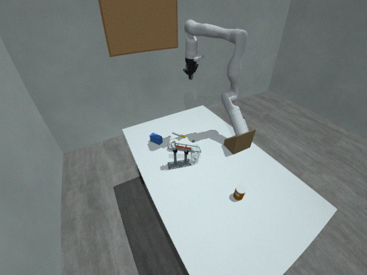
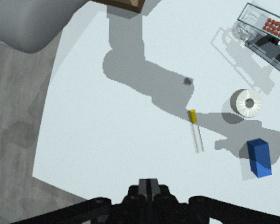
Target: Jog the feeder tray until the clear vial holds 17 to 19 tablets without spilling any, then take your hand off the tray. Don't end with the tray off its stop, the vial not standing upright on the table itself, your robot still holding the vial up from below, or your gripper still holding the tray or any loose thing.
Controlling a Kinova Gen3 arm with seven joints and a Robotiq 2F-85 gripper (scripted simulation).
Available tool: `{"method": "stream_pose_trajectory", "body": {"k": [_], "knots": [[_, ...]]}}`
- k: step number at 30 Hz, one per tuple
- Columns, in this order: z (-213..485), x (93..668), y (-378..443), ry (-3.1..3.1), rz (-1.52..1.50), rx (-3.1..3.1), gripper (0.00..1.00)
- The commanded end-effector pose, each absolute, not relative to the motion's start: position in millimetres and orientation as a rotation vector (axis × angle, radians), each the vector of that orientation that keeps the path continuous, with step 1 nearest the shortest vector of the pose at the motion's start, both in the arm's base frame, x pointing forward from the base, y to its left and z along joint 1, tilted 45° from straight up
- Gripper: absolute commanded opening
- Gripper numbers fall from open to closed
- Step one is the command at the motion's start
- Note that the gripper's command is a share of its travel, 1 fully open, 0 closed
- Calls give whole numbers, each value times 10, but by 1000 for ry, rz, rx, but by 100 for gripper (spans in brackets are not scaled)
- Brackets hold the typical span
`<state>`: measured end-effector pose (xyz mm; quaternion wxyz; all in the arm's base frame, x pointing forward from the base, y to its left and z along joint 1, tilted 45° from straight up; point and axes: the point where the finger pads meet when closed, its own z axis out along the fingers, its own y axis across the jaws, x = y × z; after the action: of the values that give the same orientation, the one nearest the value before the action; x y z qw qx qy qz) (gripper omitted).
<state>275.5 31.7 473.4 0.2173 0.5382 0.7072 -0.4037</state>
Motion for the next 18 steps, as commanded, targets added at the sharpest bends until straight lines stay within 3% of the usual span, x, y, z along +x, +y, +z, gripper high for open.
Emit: {"method": "stream_pose_trajectory", "body": {"k": [1, 18], "knots": [[4736, 2758, 310, 1956, -1119, 1493, 0], [4639, 3071, 378, 2006, -1175, 1398, 0]]}}
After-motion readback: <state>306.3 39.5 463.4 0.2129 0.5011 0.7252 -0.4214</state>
